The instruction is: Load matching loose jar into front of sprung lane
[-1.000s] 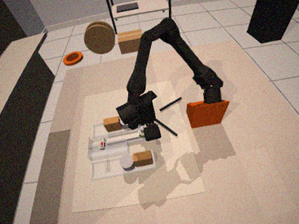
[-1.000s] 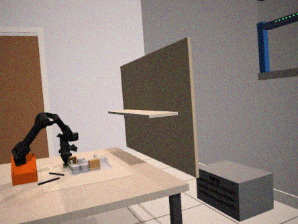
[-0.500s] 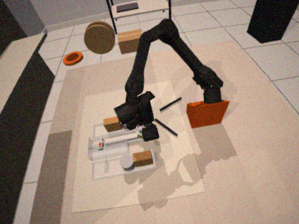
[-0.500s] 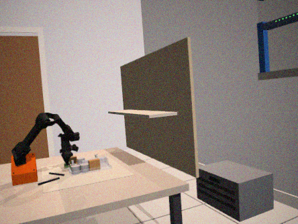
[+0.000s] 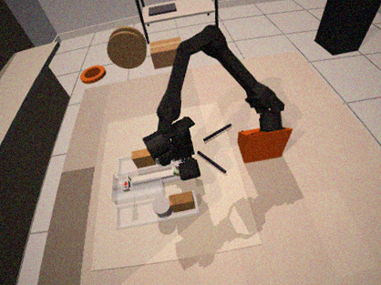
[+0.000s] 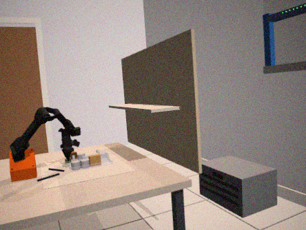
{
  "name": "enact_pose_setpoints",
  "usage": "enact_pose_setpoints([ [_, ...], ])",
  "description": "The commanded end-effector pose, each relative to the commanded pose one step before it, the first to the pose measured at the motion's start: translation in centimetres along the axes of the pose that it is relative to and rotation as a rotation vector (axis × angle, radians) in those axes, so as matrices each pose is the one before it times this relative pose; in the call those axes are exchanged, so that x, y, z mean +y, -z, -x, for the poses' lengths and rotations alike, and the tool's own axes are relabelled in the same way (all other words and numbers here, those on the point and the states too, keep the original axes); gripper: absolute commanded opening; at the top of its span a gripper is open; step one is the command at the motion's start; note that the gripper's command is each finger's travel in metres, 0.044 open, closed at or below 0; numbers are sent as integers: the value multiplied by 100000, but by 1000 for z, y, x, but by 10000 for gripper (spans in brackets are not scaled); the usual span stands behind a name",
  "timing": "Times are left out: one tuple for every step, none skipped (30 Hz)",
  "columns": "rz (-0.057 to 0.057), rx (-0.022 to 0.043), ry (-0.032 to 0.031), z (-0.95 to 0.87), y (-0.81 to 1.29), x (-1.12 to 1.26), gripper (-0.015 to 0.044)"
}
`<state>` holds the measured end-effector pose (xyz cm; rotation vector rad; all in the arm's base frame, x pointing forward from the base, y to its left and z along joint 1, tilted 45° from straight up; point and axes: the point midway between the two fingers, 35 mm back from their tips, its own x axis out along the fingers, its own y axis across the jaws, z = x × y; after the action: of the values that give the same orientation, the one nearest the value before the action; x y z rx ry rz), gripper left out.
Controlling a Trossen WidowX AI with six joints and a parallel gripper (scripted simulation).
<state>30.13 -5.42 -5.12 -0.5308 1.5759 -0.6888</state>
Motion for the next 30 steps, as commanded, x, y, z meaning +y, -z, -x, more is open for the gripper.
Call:
enact_pose_setpoints([
  [-2350, -3030, 78, 342, -1352, -153, 0],
  [-2, -2, 0, 10, -48, -2, 0],
  [-2, -2, 0, 10, -48, -3, 0],
  [-2, -2, 0, 10, -48, -3, 0],
  [-2, -2, 0, 10, -48, -3, 0],
  [-2, -2, 0, 10, -48, -3, 0],
  [-2, -2, 0, 10, -48, -3, 0],
  [-2, -2, 0, 10, -48, -3, 0],
  [-2, -2, 0, 10, -48, -3, 0],
  [-2, -2, 0, 10, -48, -3, 0],
  [-2, -2, 0, 10, -48, -3, 0],
  [-2, -2, 0, 10, -48, -3, 0],
  [-2, -2, 0, 10, -48, -3, 0],
  [-2, -2, 0, 10, -47, -3, 0],
  [-2, -2, 0, 10, -47, -3, 0],
  [-2, -2, 0, 10, -47, -3, 0],
  [-2, -2, 0, 10, -47, -3, 0],
  [-2, -2, 0, 10, -47, -3, 0],
  [-2, -2, 1, 10, -47, -3, 0],
  [-2, -2, 0, 19, -42, -3, 0],
  [-2, -2, 0, 19, -42, -3, 0],
  [-2, -2, 0, 20, -42, -3, 0],
  [-2, -2, 0, 20, -42, -3, 0],
  [-2, -2, 0, 20, -42, -3, 0],
  [-2, -2, 0, 20, -42, -3, 0],
  [-2, -2, 0, 20, -42, -3, 0],
  [-2, -2, 0, 20, -42, -3, 0],
  [-2, -2, 0, 20, -42, -3, 0],
  [-2, -2, 0, 20, -42, -3, 0],
  [-2, -2, 0, 20, -42, -3, 0],
])
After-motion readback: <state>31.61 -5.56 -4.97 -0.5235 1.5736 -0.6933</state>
